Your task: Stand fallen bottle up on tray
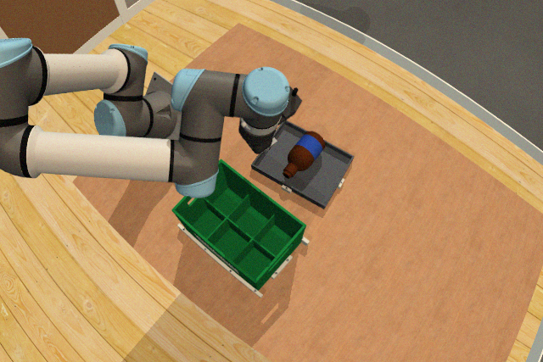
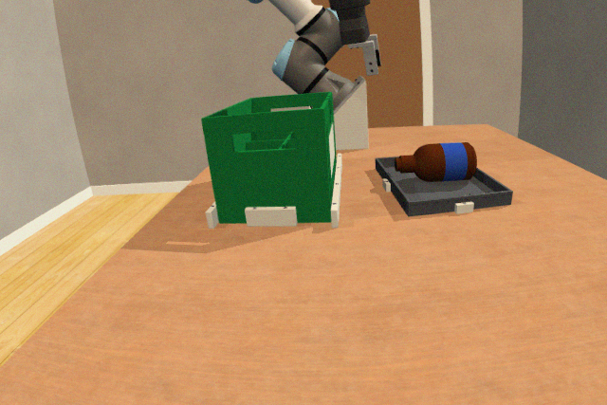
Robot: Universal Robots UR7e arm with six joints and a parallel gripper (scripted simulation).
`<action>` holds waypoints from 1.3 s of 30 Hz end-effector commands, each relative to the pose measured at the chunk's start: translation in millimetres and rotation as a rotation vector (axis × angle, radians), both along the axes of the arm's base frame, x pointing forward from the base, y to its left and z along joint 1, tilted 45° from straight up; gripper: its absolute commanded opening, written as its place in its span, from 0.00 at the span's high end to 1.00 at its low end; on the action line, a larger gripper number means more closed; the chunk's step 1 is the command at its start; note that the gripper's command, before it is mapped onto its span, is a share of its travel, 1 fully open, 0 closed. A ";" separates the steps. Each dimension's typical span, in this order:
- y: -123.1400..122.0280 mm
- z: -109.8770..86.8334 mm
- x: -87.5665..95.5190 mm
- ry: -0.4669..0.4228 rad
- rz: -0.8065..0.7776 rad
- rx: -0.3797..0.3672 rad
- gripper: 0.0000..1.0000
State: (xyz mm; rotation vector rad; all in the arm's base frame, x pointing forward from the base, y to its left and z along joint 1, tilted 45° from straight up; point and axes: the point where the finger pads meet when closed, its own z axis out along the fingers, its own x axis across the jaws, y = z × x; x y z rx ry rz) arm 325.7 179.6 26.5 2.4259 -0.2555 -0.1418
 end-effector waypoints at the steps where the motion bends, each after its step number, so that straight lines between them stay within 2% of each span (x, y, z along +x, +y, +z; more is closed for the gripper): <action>1: 24.5 -39.7 28.7 -0.016 0.139 -0.029 0.00; 6: 40.5 -65.7 41.1 -0.016 0.230 -0.052 0.00; 12: 53.7 -86.8 52.4 -0.016 0.306 -0.070 0.00; 22: 61.7 -100.0 58.3 -0.016 0.352 -0.081 0.00; 31: 62.7 -101.7 59.0 -0.016 0.358 -0.083 0.00; 32: 61.8 -102.0 58.7 -0.014 0.357 -0.083 1.00; 39: 61.5 -101.9 58.4 -0.014 0.356 -0.083 1.00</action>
